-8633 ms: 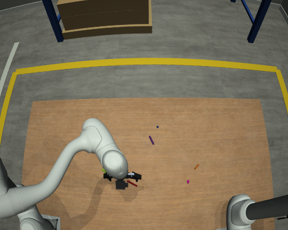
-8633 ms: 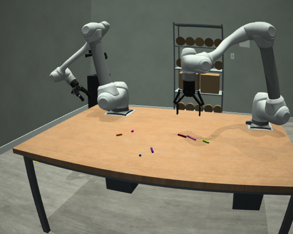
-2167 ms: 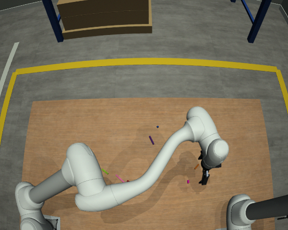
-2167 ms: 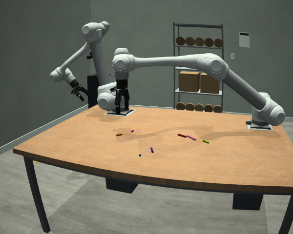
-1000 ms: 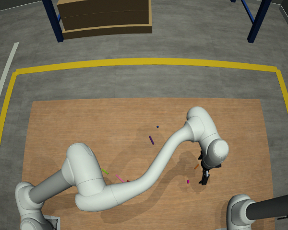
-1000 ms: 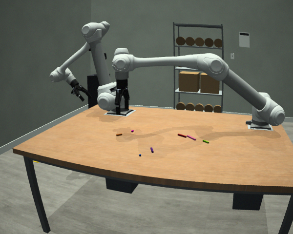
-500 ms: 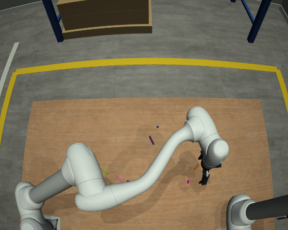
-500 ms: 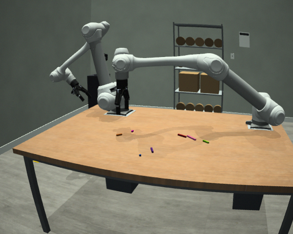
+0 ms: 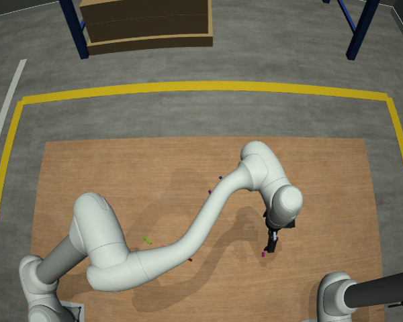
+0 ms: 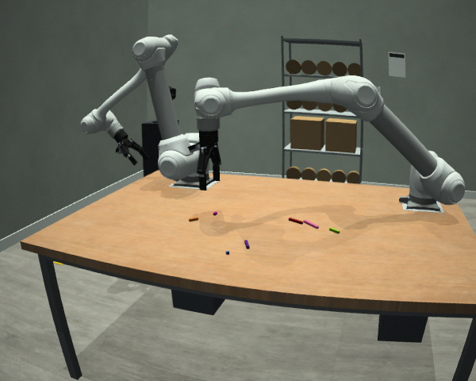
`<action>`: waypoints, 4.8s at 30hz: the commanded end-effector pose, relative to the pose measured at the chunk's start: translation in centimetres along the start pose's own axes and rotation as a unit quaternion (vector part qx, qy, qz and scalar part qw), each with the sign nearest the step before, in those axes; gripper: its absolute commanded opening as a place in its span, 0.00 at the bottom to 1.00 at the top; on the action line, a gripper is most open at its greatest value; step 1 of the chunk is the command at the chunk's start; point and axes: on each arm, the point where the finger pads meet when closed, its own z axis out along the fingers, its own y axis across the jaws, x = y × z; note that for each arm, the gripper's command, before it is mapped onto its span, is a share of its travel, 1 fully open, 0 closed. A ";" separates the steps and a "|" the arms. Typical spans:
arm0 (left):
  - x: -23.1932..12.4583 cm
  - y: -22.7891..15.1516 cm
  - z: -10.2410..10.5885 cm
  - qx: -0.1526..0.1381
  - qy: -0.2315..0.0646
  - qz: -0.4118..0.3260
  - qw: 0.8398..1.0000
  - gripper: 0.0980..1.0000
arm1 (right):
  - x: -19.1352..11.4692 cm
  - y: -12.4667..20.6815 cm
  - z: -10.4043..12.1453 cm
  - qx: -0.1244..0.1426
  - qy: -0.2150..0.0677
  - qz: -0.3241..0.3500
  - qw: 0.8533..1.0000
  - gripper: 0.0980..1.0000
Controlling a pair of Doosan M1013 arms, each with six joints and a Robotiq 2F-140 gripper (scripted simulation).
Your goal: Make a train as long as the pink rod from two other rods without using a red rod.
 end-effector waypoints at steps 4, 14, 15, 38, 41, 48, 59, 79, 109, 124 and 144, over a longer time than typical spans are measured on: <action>-6.1 -2.2 0.1 0.002 0.005 0.000 1.000 1.00 | 0.0 0.0 0.0 0.000 0.000 0.000 1.000 1.00; -17.3 -3.8 1.3 0.002 0.005 0.000 1.000 1.00 | 0.0 0.0 0.0 0.000 0.000 0.000 1.000 1.00; -18.4 -3.8 1.5 0.002 0.005 0.000 1.000 1.00 | 0.0 0.0 0.0 0.000 0.000 0.000 1.000 1.00; -42.4 0.2 6.3 0.002 0.005 0.000 1.000 1.00 | 0.0 0.0 0.0 0.000 0.000 0.000 1.000 1.00; -46.1 1.5 7.2 0.002 0.005 0.000 1.000 1.00 | 0.0 0.0 0.0 0.000 0.000 0.000 1.000 1.00; -49.7 3.0 8.2 0.002 0.005 0.000 1.000 1.00 | 0.0 0.0 0.0 0.000 0.000 0.000 1.000 1.00; -49.7 3.0 8.2 0.002 0.005 0.000 1.000 1.00 | 0.0 0.0 0.0 0.000 0.000 0.000 1.000 1.00; -49.7 3.0 8.2 0.002 0.005 0.000 1.000 1.00 | 0.0 0.0 0.0 0.000 0.000 0.000 1.000 1.00; -49.7 3.0 8.2 0.002 0.005 0.000 1.000 1.00 | 0.0 0.0 0.0 0.000 0.000 0.000 1.000 1.00; -49.7 3.0 8.2 0.002 0.005 0.000 1.000 1.00 | 0.0 0.0 0.0 0.000 0.000 0.000 1.000 1.00; -49.5 2.9 8.1 0.002 0.005 -0.001 1.000 1.00 | 0.0 0.0 0.0 0.000 0.000 0.000 1.000 1.00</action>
